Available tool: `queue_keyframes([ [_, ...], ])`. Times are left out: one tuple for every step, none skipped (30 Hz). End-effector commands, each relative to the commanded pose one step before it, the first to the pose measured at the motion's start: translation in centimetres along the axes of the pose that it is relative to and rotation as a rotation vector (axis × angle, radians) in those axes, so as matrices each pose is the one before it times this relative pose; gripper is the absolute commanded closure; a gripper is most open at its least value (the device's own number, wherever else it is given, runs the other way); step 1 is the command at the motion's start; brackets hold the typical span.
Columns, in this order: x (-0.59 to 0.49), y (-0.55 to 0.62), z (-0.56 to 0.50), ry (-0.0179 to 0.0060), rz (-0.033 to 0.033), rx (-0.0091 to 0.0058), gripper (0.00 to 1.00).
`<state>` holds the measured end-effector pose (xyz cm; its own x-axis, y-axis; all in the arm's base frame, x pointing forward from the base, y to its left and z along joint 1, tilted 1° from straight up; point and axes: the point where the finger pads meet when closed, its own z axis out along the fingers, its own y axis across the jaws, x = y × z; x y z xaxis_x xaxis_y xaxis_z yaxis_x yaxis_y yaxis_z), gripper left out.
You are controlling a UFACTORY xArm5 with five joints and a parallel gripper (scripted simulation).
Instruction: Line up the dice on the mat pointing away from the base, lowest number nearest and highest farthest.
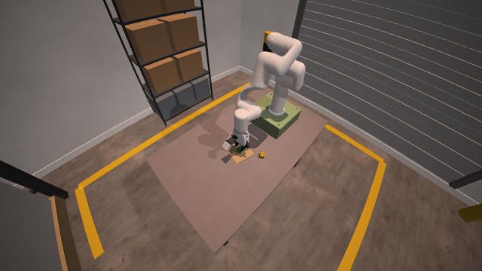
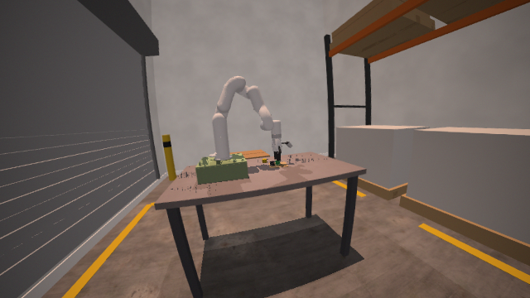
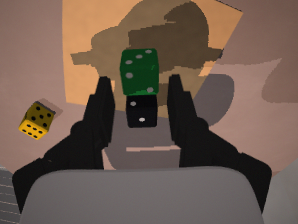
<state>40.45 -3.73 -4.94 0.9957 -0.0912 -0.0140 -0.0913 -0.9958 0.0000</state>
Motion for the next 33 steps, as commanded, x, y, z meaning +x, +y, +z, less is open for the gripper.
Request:
queue_keyframes([
  [0.124,0.008,-2.56,0.00384,0.0,0.00002,0.53],
  [0.004,0.002,-0.513,0.0,0.0,0.0,0.53],
  [-0.003,0.002,-0.475,0.0,0.0,0.0,0.53],
  [0.004,0.002,-0.438,0.0,0.0,0.0,0.53],
  [-0.001,0.001,-0.385,0.0,0.0,0.0,0.53],
  [0.0,0.001,-0.332,0.0,0.0,0.0,0.53],
  [0.002,0.001,-0.275,0.0,0.0,0.0,0.53],
  [0.0,0.001,-0.214,0.0,0.0,0.0,0.53],
  [-0.001,0.001,-0.156,0.0,0.0,0.0,0.53],
  [0.0,0.0,0.0,0.0,0.0,0.0,0.53],
  [0.0,0.0,0.0,0.0,0.0,0.0,0.53],
  [-0.001,0.0,-0.102,0.0,0.0,0.0,0.53],
  [-0.001,0.0,-0.056,0.0,0.0,0.0,0.53],
  [0.0,0.0,-0.022,0.0,0.0,0.0,0.53],
  [0.0,0.0,-0.003,0.0,0.0,0.0,0.53],
  [0.0,0.0,0.0,0.0,0.0,0.0,0.0],
  [0.0,0.0,0.0,0.0,0.0,0.0,0.0],
  [0.0,0.0,0.0,0.0,0.0,0.0,0.0],
  [0.0,0.0,0.0,0.0,0.0,0.0,0.0],
  [0.0,0.0,0.0,0.0,0.0,0.0,0.0],
  [0.0,0.0,0.0,0.0,0.0,0.0,0.0],
  [0.0,0.0,0.0,0.0,0.0,0.0,0.0],
  [0.0,0.0,0.0,0.0,0.0,0.0,0.0],
  [0.0,0.0,0.0,0.0,0.0,0.0,0.0],
  [0.0,0.0,0.0,0.0,0.0,0.0,0.0],
  [0.0,0.0,0.0,0.0,0.0,0.0,0.0],
  [0.0,0.0,0.0,0.0,0.0,0.0,0.0],
  [0.0,0.0,0.0,0.0,0.0,0.0,0.0],
  [0.0,0.0,0.0,0.0,0.0,0.0,0.0],
  [0.0,0.0,0.0,0.0,0.0,0.0,0.0],
  [0.0,0.0,0.0,0.0,0.0,0.0,0.0],
  [0.0,0.0,0.0,0.0,0.0,0.0,0.0],
  [0.0,0.0,0.0,0.0,0.0,0.0,0.0],
])
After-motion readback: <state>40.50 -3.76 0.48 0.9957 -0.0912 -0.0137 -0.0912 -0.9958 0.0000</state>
